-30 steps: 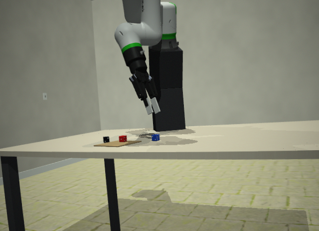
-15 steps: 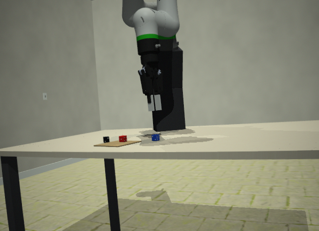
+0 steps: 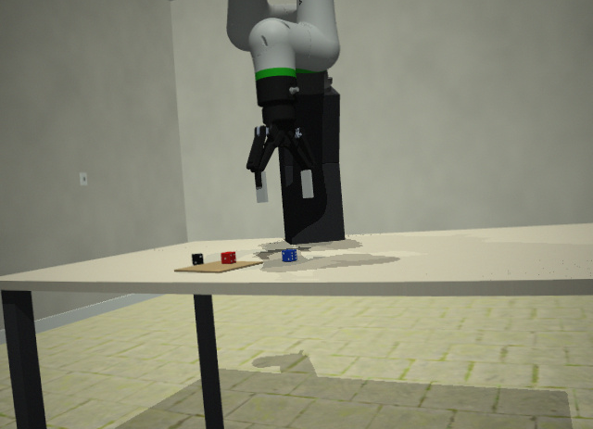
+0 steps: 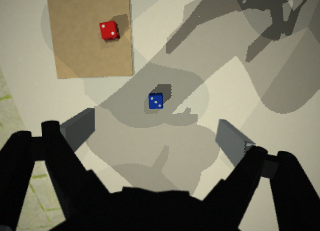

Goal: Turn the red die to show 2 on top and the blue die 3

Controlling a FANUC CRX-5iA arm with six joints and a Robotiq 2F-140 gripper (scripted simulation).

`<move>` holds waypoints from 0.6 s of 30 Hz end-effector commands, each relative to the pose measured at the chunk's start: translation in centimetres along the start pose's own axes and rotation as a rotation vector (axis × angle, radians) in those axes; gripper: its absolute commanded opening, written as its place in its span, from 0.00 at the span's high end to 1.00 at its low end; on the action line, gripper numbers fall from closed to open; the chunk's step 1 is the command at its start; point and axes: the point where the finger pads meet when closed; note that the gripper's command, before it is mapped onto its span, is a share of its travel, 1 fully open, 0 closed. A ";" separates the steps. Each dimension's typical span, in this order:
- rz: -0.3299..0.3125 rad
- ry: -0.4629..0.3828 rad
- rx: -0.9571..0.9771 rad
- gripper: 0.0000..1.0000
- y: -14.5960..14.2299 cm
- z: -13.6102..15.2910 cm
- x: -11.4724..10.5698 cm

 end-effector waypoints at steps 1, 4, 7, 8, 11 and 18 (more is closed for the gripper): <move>-0.010 0.001 0.057 0.00 0.0 -0.7 2.0; -0.010 0.001 0.078 0.00 0.1 -0.9 2.7; -0.010 0.001 0.079 0.75 0.1 -1.0 2.8; -0.010 0.001 0.079 0.75 0.1 -1.0 2.8; -0.010 0.001 0.079 0.75 0.1 -1.0 2.8; -0.010 0.001 0.079 0.75 0.1 -1.0 2.8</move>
Point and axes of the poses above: the point where the finger pads meet when closed, its own x axis out along the fingers, its own y axis across the jaws, z = x × y, and after that the axes turned 9 degrees about -x, right-handed
